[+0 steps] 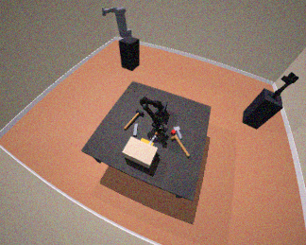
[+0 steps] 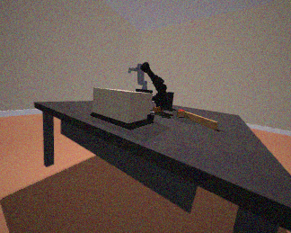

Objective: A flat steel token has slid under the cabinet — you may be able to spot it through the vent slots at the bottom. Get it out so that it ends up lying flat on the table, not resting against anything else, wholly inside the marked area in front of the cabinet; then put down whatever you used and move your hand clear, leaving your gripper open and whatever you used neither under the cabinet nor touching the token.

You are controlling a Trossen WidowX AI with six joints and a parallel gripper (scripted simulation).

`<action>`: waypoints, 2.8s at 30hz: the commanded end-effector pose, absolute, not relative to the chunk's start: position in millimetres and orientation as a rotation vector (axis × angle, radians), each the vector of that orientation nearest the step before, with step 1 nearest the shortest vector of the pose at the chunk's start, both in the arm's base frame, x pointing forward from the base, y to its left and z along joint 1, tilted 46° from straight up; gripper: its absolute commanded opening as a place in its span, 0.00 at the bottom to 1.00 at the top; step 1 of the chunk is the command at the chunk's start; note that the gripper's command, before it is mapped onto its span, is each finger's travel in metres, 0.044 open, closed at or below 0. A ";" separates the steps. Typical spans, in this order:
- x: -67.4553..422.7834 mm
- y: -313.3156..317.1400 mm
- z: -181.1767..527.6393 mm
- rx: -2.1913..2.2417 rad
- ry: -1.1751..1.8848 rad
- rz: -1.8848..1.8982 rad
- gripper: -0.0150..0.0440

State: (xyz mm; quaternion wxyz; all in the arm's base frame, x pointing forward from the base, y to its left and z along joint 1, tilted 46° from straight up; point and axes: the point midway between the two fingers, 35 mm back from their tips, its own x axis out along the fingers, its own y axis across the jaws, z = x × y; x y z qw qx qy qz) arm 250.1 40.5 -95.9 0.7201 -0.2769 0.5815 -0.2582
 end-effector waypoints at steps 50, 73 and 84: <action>236.1 41.8 -97.5 -0.375 1.179 -0.741 0.25; 238.0 39.3 -93.1 -0.266 1.124 -0.816 0.25; 243.4 33.4 -85.6 -0.263 1.122 -0.818 0.25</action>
